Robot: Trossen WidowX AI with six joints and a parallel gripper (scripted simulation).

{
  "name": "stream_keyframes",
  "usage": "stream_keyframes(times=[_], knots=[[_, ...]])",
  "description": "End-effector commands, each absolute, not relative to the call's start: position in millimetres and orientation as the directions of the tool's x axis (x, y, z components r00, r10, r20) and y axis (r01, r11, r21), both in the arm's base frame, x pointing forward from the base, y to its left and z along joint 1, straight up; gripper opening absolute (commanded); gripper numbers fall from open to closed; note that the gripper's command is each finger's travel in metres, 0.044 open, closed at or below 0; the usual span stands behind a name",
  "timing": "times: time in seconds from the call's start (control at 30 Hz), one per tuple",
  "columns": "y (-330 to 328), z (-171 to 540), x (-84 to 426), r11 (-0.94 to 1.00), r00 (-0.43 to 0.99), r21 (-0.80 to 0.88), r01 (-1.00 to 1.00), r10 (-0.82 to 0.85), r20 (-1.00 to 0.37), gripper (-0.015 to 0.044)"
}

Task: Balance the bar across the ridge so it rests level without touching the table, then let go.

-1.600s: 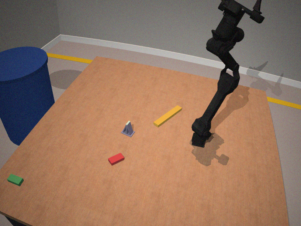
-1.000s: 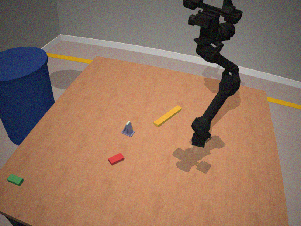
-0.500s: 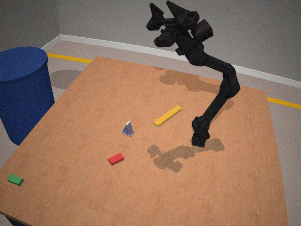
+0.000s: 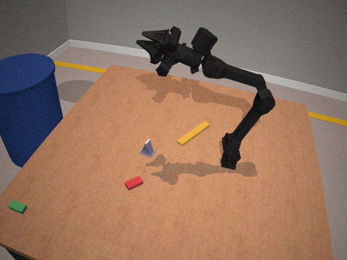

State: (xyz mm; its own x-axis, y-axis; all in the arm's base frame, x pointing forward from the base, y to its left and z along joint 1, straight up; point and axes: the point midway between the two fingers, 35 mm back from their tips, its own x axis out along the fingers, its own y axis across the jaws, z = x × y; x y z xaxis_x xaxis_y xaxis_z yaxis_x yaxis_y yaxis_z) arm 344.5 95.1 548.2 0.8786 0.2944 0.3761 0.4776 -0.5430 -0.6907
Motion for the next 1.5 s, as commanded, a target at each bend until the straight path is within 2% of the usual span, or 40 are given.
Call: stream_keyframes(times=[0.0, 0.3, 0.6, 1.03, 1.47], knots=[[76.1, 502.5, 371.9, -0.548, 0.946, -0.774, 0.316, 0.239, 0.218, 0.0315], [24.0, 405.0, 399.5, -0.495, 0.987, -0.867, -0.065, 0.096, -0.128, 0.0315], [-31.3, 309.4, 391.2, -0.34, 0.887, -0.828, -0.446, -0.042, -0.46, 0.0315], [-93.4, 192.6, 323.2, 0.031, 0.536, -0.544, -0.838, -0.137, -0.833, 0.0315], [-114.3, 123.8, 223.7, 0.419, 0.102, -0.114, -0.901, -0.051, -0.994, 0.0315]])
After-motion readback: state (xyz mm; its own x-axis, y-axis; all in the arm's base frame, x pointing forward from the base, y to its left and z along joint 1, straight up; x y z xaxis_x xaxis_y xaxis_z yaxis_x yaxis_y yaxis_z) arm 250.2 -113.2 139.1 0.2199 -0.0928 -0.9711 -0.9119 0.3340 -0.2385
